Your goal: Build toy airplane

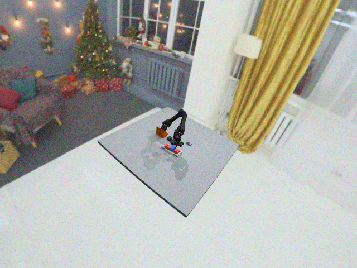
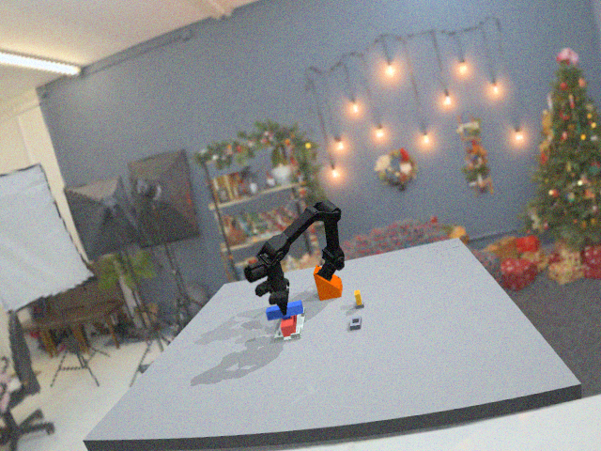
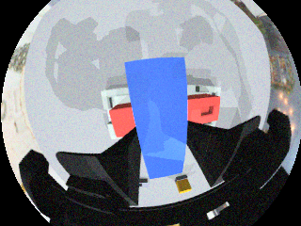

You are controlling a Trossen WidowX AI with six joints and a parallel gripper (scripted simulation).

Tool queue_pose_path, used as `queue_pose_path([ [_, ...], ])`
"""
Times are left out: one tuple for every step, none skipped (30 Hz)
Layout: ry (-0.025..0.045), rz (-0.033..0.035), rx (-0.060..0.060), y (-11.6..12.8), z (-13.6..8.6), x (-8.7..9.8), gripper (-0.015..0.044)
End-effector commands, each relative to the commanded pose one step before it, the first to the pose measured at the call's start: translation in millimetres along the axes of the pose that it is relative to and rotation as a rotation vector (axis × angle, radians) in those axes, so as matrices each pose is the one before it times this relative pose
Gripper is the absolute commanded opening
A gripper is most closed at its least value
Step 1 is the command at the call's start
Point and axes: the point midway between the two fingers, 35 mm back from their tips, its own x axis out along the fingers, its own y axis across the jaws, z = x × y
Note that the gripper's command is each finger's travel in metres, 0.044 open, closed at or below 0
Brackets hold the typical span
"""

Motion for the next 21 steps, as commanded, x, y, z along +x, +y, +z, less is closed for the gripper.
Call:
queue_pose_path([
  [0.01130,-0.00175,0.0081,-1.51,-0.99,8.03,0.0195],
  [0.00002,0.00000,0.0000,-0.01,-0.01,0.25,0.0195],
  [0.00000,0.00000,0.0000,0.00,0.00,0.00,0.0195],
  [0.00000,0.00000,0.0000,0.00,0.00,0.00,0.0195],
  [-0.00001,0.00000,0.0000,0.04,0.03,-0.09,0.0195],
  [-0.00001,0.00000,0.0000,0.04,0.03,-0.09,0.0195],
  [0.00000,0.00000,0.0000,0.00,0.00,0.00,0.0195],
  [-0.00748,-0.00098,-0.0068,0.57,0.22,-2.41,0.0188],
  [0.00000,0.00000,0.0000,0.00,0.00,0.00,0.0181],
  [0.00000,0.00000,0.0000,0.00,0.00,0.00,0.0175],
  [0.00000,0.00000,0.0000,0.00,0.00,0.00,0.0168],
  [0.00000,0.00000,0.0000,0.00,0.00,0.00,0.0161],
  [0.00000,0.00000,0.0000,0.00,0.00,0.00,0.0135],
  [0.00000,0.00000,0.0000,0.00,0.00,0.00,0.0109],
  [0.00000,0.00000,0.0000,0.00,0.00,0.00,0.0083],
  [0.00000,0.00000,0.0000,0.00,0.00,0.00,0.0056],
  [0.00000,0.00000,0.0000,0.00,0.00,0.00,0.0030],
  [0.00000,0.00000,0.0000,0.00,0.00,0.00,0.0056],
  [0.00000,0.00000,0.0000,0.00,0.00,0.00,0.0083],
  [0.00000,0.00000,0.0000,0.00,0.00,0.00,0.0109],
  [0.00000,0.00000,0.0000,0.00,0.00,0.00,0.0135],
])
